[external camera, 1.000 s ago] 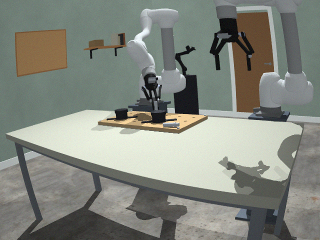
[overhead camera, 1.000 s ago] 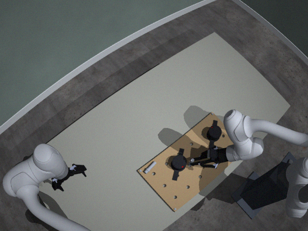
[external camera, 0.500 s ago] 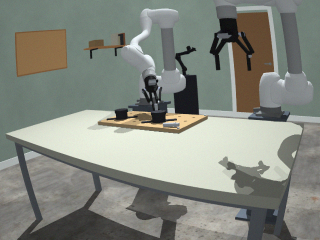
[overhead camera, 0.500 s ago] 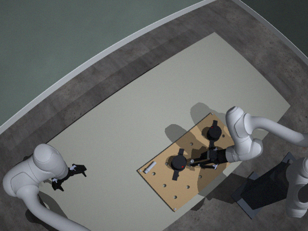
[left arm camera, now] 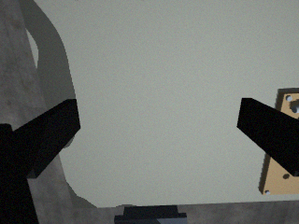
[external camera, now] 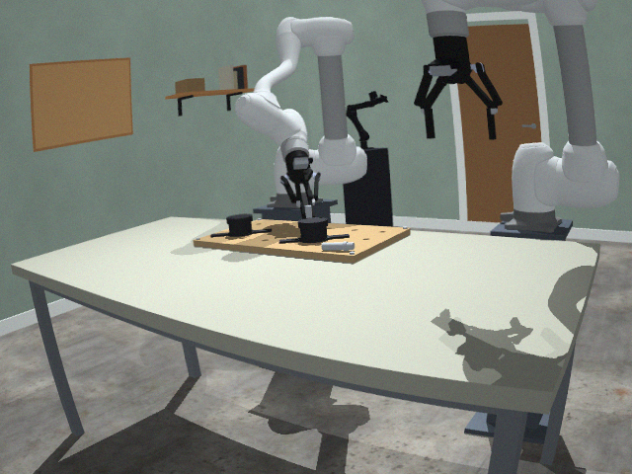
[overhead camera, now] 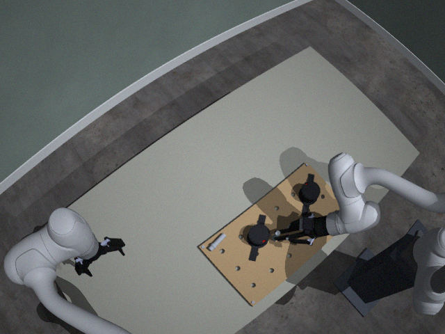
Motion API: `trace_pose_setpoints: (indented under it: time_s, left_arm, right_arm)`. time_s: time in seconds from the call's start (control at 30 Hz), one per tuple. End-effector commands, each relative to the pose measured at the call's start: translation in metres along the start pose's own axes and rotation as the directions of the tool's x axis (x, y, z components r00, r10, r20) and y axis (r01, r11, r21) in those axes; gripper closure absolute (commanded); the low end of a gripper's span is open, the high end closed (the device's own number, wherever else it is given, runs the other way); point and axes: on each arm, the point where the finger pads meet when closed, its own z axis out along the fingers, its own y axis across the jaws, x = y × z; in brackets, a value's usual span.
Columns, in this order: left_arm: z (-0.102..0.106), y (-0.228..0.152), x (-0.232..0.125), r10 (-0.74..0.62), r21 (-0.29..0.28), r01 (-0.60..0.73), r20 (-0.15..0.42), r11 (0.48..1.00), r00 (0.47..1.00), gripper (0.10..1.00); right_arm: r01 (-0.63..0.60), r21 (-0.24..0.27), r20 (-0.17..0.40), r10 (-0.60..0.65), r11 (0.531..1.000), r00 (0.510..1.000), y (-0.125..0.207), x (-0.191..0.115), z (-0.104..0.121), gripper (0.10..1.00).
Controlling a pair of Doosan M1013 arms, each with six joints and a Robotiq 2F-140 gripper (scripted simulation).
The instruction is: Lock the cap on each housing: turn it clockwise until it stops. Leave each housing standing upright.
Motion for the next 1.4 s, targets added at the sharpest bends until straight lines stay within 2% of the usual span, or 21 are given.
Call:
trace_pose_setpoints:
  time_s: [0.0, 1.37]
  left_arm:
    - [-0.0008, -0.0001, 0.0002, 0.0, 0.0, 0.0, -0.001, 1.0, 1.0, 0.098]
    - [-0.0008, -0.0001, 0.0002, 0.0, 0.0, 0.0, -0.001, 1.0, 1.0, 0.098]
  right_arm:
    - [0.0, 0.002, 0.001, 0.0, 1.0, 1.0, 0.0002, 0.0013, -0.0005, 0.999]
    - [-0.001, 0.003, 0.004, 0.001, 1.0, 1.0, 0.0002, -0.0032, 0.0037, 0.999]
